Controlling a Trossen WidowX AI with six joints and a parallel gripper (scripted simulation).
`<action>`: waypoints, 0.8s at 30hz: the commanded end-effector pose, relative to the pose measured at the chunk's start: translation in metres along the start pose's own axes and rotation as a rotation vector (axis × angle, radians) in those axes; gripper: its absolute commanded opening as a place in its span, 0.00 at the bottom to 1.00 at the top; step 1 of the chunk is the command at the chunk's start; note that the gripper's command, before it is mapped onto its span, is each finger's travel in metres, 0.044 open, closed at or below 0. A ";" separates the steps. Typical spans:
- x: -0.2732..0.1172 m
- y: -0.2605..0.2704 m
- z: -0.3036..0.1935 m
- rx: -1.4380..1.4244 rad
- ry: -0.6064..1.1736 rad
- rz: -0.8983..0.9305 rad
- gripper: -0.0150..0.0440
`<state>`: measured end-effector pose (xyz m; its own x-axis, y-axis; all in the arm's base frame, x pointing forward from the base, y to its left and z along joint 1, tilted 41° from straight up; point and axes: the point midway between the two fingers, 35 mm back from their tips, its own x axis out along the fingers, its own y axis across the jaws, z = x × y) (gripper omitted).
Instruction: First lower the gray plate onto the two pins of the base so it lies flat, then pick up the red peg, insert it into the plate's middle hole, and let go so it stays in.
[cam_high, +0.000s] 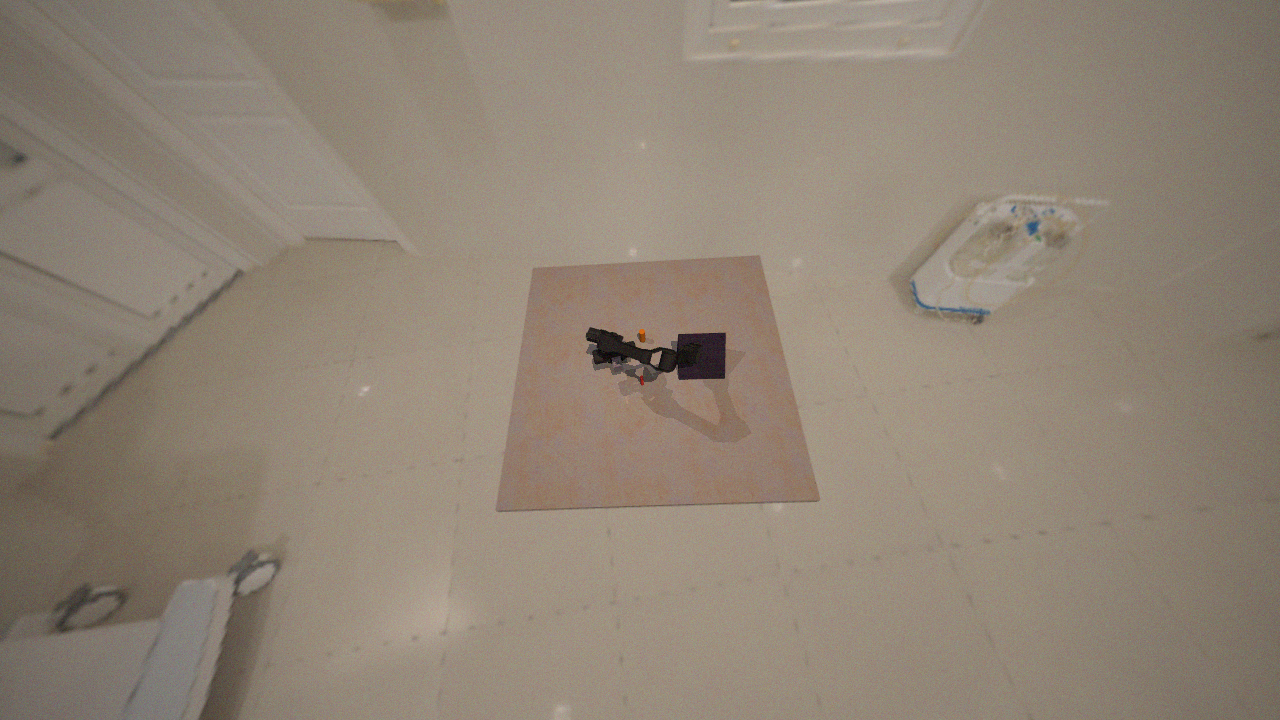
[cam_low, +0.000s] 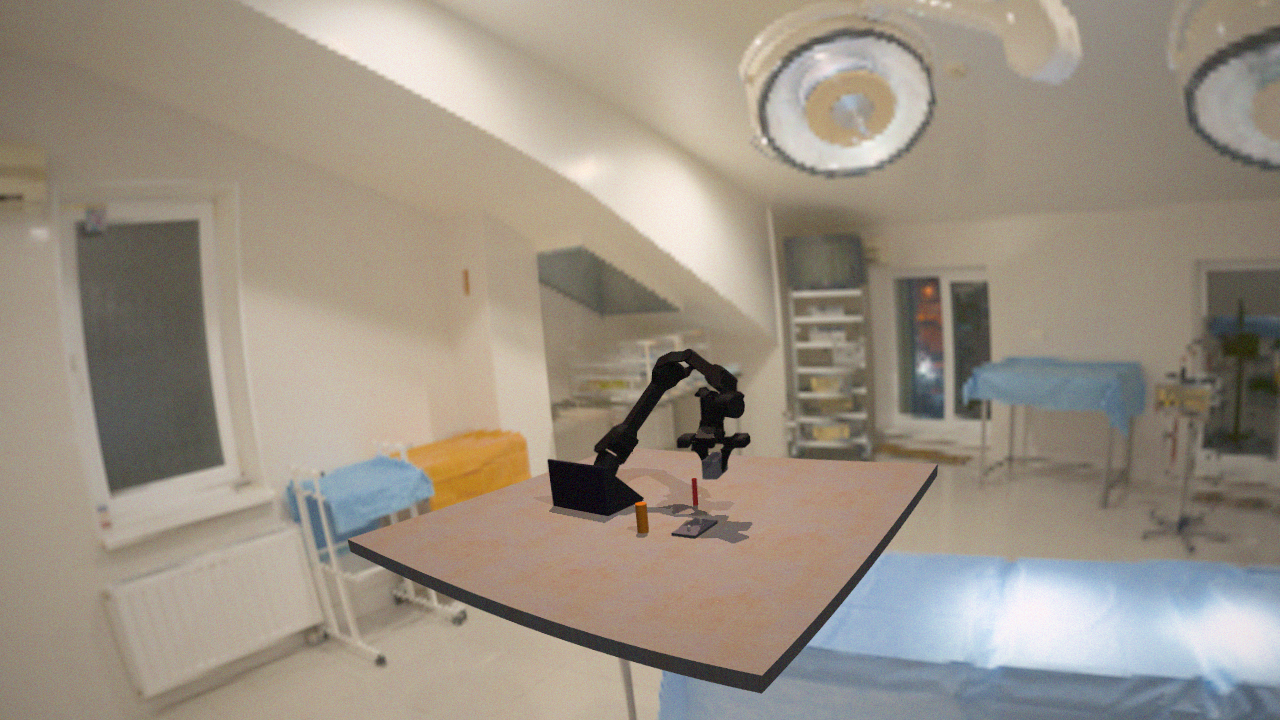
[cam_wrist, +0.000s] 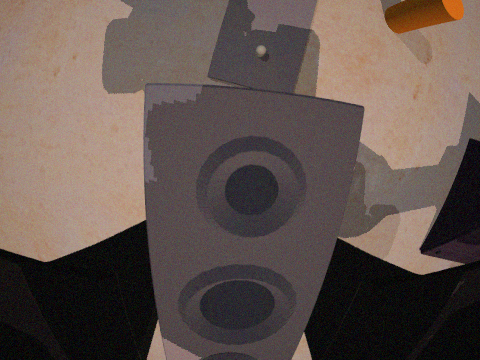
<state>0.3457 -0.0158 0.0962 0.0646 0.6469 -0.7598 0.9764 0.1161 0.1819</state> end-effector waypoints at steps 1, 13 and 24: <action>0.006 -0.001 0.013 0.020 -0.002 -0.003 0.25; 0.024 -0.004 0.047 0.069 -0.004 -0.002 0.25; 0.041 -0.011 0.078 0.112 -0.005 -0.001 0.25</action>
<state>0.3562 -0.0455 0.0256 0.0694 0.6433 -0.7625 0.9906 0.0457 0.1287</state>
